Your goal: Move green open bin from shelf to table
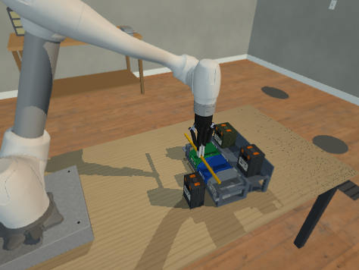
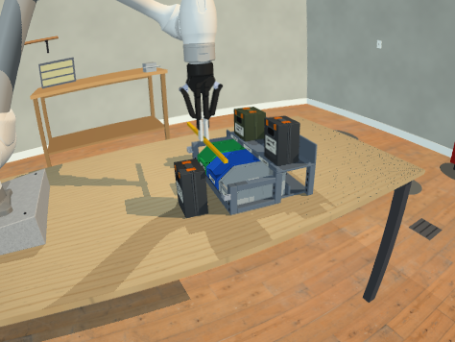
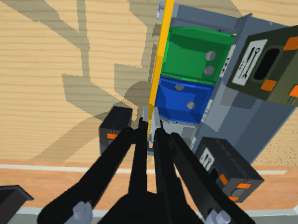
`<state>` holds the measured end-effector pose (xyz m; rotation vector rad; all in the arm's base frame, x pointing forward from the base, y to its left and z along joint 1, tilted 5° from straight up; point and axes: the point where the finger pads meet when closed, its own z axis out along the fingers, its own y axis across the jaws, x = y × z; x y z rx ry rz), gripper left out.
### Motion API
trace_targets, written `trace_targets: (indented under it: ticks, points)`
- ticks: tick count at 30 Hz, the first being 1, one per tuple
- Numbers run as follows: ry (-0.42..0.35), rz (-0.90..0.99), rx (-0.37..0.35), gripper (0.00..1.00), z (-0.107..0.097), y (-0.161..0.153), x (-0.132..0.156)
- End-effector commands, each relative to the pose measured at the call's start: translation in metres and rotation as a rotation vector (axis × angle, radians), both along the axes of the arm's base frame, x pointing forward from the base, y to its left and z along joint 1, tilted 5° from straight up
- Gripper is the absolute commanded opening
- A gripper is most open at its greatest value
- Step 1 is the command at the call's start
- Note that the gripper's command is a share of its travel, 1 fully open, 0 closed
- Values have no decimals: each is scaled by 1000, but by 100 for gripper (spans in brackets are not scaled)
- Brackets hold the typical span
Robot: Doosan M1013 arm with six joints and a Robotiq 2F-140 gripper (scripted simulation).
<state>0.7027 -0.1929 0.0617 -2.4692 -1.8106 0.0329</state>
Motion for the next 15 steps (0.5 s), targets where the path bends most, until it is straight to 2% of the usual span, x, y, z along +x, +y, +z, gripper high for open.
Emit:
trace_targets:
  ticks: [1, 7, 12, 15]
  points:
    - [0, 0, 0, 0, 0, 0, 0]
    - [0, 0, 0, 0, 0, 0, 0]
    - [0, 0, 0, 0, 3, 19, -35]
    - [0, 0, 0, 0, 3, 19, -35]
